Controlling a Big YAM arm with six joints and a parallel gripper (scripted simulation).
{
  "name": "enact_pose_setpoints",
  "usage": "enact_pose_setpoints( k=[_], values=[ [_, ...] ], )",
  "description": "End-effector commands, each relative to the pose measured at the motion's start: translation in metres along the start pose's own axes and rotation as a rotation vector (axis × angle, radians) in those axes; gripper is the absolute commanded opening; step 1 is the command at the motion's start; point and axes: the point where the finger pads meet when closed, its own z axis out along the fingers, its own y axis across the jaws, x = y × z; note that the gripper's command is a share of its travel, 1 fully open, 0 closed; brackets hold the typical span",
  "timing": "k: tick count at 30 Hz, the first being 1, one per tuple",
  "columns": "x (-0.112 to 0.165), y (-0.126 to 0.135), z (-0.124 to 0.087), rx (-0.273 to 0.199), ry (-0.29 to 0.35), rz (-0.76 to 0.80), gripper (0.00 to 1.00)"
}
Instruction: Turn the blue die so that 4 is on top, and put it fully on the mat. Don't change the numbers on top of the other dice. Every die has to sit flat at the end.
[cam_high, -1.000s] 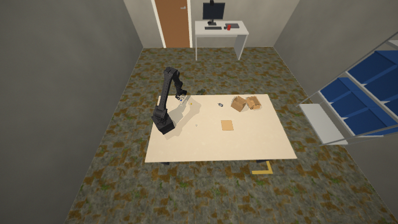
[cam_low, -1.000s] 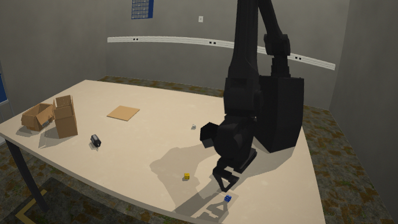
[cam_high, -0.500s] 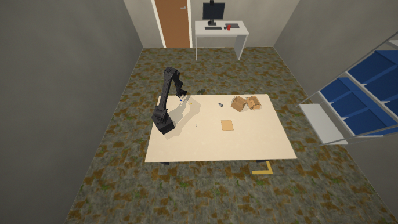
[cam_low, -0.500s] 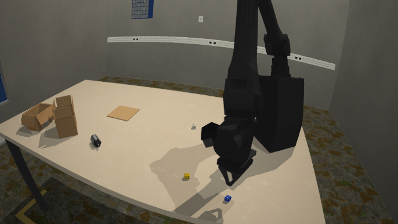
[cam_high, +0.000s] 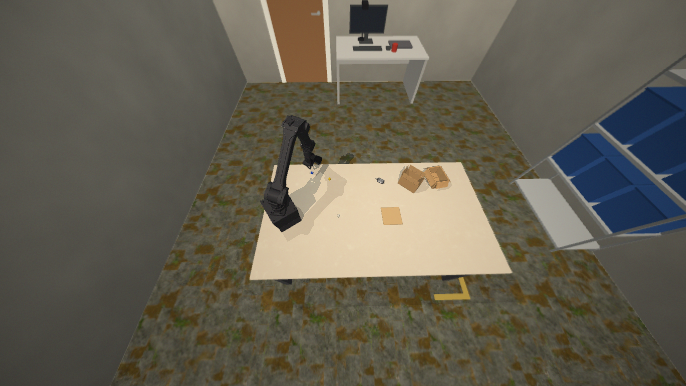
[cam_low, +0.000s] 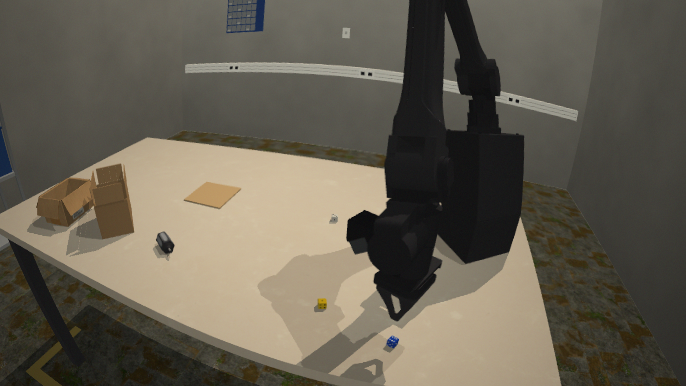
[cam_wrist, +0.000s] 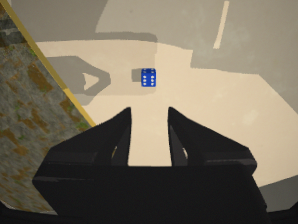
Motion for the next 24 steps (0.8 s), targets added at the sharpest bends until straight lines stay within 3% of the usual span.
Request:
enact_pose_setpoints(
  k=[1, 24],
  values=[
    [-0.0013, 0.0153, 0.0051, -0.015, 0.001, 0.028, 0.30],
    [-0.0025, 0.0175, 0.0120, -0.024, 0.002, 0.033, 0.30]
  ],
)
